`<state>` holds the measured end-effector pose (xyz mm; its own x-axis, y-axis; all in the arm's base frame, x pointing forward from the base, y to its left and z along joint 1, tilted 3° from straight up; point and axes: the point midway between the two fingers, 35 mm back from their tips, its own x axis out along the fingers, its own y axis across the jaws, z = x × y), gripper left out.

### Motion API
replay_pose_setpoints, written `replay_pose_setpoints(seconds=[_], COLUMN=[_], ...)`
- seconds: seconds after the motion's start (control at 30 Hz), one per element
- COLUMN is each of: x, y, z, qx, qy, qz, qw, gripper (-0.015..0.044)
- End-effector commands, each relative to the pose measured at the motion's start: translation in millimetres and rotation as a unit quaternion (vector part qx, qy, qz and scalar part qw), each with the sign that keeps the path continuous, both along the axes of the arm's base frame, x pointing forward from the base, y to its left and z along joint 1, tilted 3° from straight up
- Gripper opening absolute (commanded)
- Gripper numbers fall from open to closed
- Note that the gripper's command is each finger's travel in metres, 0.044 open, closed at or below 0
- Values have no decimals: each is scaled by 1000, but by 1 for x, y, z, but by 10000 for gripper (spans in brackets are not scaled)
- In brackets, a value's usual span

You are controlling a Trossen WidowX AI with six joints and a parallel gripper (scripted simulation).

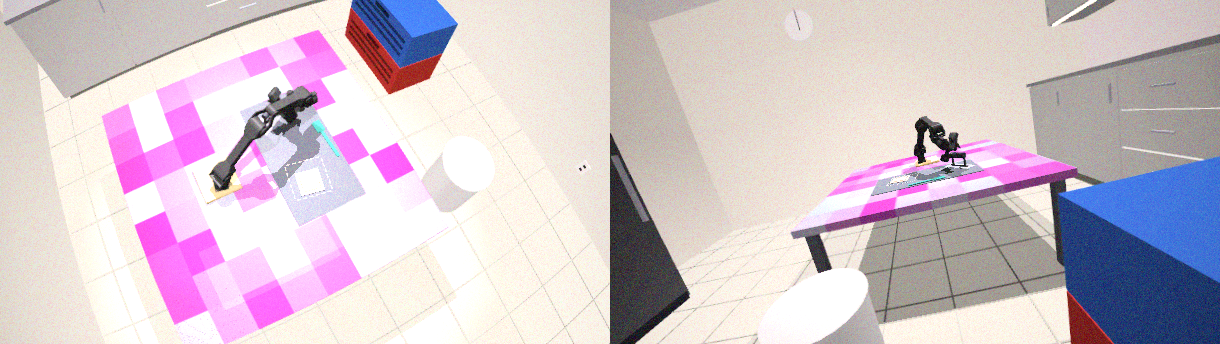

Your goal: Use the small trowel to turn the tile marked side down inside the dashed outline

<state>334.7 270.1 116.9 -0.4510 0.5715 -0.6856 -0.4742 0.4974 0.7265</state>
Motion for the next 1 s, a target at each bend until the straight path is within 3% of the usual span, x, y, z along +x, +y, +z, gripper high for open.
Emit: replay_pose_setpoints(seconds=[0.0,0.17,0.97], x=[-23,-52,-52], y=[-11,-24,-24], z=[41,69,69], qx=[6,9,9], qy=[-13,-19,-19], qz=[-9,-17,-17], qw=[1000,1000,1000], gripper=[300,300,300])
